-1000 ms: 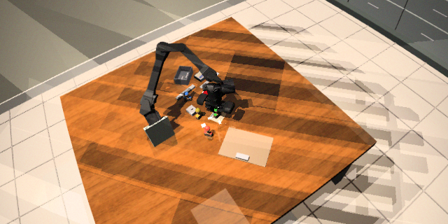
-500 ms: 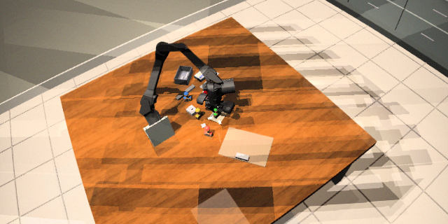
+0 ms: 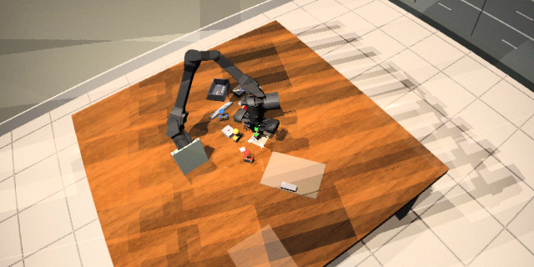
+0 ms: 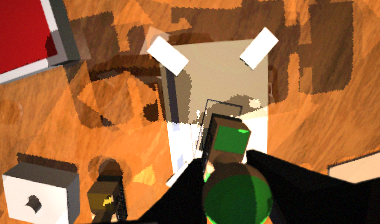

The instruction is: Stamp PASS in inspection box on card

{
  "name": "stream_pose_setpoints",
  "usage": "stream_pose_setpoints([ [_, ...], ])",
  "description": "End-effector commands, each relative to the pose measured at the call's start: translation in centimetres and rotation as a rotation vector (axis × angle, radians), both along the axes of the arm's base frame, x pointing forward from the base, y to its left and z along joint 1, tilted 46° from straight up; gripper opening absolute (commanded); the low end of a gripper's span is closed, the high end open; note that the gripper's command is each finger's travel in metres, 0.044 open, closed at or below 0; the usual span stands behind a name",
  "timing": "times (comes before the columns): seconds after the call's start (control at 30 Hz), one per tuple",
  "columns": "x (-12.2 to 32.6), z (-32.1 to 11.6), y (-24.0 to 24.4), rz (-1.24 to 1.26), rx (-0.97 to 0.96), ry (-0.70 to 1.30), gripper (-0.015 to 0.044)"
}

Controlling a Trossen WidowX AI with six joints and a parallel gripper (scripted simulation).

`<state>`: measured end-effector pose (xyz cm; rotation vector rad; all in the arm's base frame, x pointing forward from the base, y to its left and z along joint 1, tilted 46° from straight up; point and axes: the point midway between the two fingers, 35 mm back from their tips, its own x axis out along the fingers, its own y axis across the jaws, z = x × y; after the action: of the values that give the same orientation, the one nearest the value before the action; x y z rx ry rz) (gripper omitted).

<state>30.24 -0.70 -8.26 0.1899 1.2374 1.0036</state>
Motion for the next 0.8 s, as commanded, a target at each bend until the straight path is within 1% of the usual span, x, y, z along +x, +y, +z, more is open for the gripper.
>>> stream_pose_setpoints([
  [0.0, 0.2, 0.5, -0.6, 0.001, -0.006, -0.008, 0.0],
  [0.77, 0.3, 3.0, -3.3, 0.001, -0.008, -0.007, 0.0],
])
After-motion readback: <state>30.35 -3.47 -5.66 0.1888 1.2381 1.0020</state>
